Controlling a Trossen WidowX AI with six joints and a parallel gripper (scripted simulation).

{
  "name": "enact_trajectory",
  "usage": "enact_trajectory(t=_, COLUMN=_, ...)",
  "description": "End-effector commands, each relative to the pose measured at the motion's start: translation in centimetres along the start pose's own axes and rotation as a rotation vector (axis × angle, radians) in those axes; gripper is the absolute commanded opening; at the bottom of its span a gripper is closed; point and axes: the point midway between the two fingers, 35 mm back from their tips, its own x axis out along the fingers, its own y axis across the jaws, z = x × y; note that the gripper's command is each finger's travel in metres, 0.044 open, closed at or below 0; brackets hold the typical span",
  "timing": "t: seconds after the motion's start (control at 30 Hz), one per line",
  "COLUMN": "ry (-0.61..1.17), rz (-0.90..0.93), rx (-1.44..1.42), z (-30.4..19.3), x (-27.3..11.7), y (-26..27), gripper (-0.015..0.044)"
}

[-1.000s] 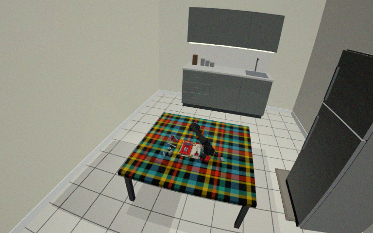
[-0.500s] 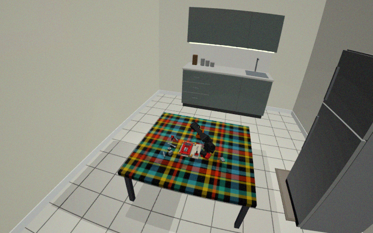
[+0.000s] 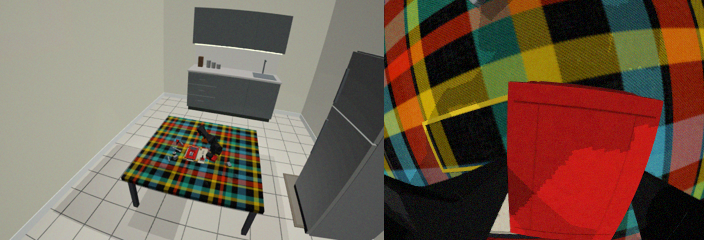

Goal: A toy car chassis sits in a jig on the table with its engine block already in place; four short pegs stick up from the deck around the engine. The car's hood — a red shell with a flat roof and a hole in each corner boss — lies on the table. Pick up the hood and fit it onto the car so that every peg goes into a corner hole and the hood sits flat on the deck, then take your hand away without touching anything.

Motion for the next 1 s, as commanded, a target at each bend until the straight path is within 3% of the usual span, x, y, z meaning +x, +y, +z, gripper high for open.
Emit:
enact_trajectory(t=0.0, ry=-0.008, rz=-0.004, rx=0.0, z=0.3, x=-1.1, y=0.2, gripper=0.0)
enact_trajectory(t=0.97, ry=-0.009, rz=-0.003, rx=0.368, z=-6.9, x=-2.1, y=-2.1, gripper=0.0)
